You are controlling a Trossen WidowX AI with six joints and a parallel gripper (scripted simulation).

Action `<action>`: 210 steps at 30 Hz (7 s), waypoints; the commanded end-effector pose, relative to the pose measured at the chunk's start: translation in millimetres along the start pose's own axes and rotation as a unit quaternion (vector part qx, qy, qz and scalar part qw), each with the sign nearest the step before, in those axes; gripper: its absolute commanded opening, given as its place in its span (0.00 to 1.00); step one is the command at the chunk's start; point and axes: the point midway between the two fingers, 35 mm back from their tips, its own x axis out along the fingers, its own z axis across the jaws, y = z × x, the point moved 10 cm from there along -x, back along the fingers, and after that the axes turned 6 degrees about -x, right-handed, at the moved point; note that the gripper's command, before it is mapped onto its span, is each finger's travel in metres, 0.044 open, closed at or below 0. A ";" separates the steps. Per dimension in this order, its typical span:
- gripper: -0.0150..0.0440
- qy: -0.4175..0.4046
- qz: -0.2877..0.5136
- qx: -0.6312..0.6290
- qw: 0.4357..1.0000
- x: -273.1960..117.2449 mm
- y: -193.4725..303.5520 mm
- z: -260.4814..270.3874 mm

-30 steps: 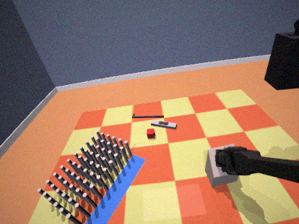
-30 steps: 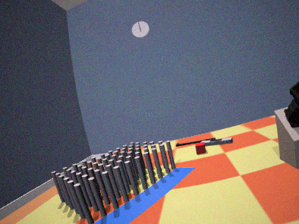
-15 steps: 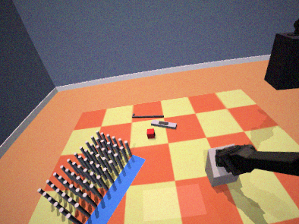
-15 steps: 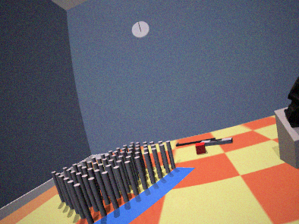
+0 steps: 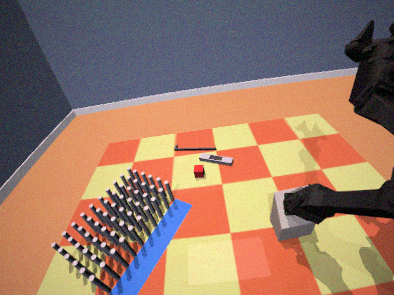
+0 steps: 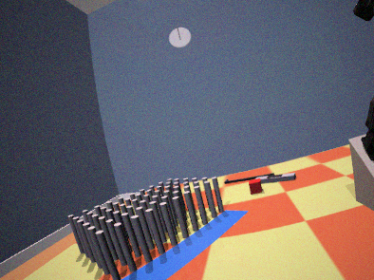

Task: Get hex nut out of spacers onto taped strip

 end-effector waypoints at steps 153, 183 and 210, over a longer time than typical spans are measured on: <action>0.91 -0.346 0.850 -0.028 -0.397 -638.6 201.3 98.1; 0.73 -0.346 0.850 -0.030 -0.396 -656.0 191.0 85.9; 0.73 -0.345 0.850 -0.027 -0.396 -685.0 167.4 63.4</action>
